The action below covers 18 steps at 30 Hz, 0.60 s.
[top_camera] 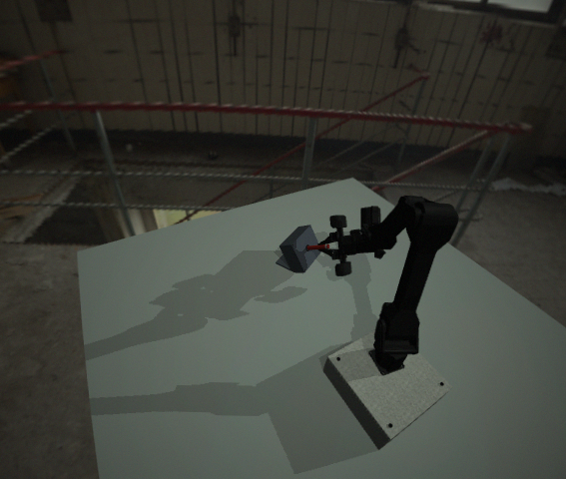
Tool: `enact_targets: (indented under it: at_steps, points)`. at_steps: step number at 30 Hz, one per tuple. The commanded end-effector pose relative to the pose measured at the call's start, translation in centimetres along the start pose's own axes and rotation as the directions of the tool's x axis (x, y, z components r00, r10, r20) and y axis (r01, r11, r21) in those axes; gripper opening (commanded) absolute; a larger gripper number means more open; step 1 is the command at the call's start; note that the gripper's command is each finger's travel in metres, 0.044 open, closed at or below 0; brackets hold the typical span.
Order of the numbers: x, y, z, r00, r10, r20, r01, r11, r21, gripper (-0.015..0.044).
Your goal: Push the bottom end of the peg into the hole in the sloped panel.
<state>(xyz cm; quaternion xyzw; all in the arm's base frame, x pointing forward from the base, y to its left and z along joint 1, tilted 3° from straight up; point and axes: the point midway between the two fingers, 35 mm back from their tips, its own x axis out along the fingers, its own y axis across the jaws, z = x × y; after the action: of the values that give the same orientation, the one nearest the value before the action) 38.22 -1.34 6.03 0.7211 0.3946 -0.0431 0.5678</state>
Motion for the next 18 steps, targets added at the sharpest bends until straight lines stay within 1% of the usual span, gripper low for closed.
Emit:
enact_targets:
  at_steps: [1, 18]
  points:
    - [0.4, -0.1, 0.0, 1.0, -0.002, 0.002, 0.002, 1.0, 0.003, 0.0]
    - [1.5, 0.0, 0.0, 1.0, -0.002, 0.001, 0.002, 1.0, 0.003, 0.0]
